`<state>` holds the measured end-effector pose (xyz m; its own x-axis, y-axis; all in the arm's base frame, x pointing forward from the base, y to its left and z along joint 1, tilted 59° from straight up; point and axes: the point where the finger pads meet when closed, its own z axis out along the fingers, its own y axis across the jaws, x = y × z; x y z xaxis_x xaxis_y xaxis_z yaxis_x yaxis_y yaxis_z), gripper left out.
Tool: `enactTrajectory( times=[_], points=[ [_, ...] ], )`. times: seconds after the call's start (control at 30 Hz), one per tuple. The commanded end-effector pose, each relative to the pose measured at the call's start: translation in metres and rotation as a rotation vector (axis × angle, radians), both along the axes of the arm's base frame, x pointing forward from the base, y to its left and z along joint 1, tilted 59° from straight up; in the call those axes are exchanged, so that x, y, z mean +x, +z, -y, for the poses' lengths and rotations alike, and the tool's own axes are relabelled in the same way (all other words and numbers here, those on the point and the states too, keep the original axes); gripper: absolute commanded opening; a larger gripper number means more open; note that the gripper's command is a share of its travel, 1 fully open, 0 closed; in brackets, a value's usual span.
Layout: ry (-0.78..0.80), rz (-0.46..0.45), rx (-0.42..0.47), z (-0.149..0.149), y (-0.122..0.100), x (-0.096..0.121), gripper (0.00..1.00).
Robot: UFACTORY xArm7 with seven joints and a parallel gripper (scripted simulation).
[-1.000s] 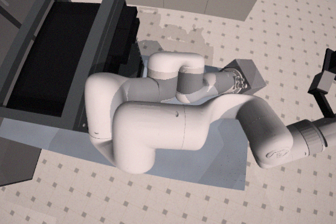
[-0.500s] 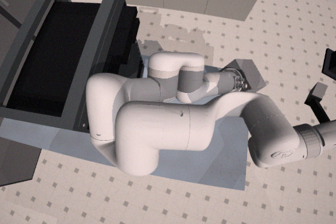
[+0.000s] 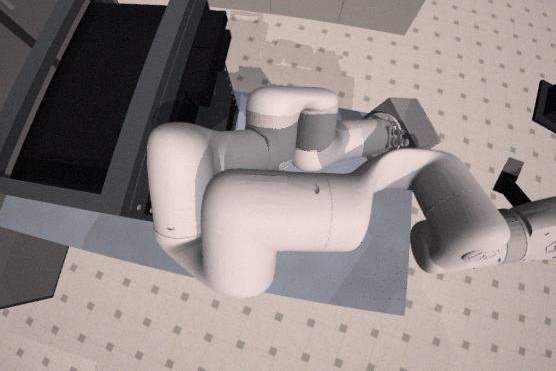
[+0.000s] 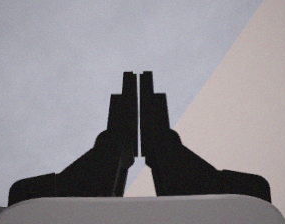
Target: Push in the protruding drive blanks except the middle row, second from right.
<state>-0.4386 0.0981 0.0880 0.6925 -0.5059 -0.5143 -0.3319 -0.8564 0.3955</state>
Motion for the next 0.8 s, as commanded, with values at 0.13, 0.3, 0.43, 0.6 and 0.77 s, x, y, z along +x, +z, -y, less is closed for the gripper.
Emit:
enactTrajectory(
  times=[0.13,0.3,0.43,0.6,0.77],
  points=[
    [0.115,0.034,0.245,-0.019,-0.021,0.015,0.0],
    [0.16,0.064,0.31,-0.024,-0.029,0.022,0.0],
    [0.225,0.11,0.391,-0.031,-0.04,0.032,0.0],
    [0.312,0.172,0.479,-0.037,-0.054,0.045,0.0],
    [0.367,0.211,0.526,-0.04,-0.062,0.054,0.0]
  ],
)
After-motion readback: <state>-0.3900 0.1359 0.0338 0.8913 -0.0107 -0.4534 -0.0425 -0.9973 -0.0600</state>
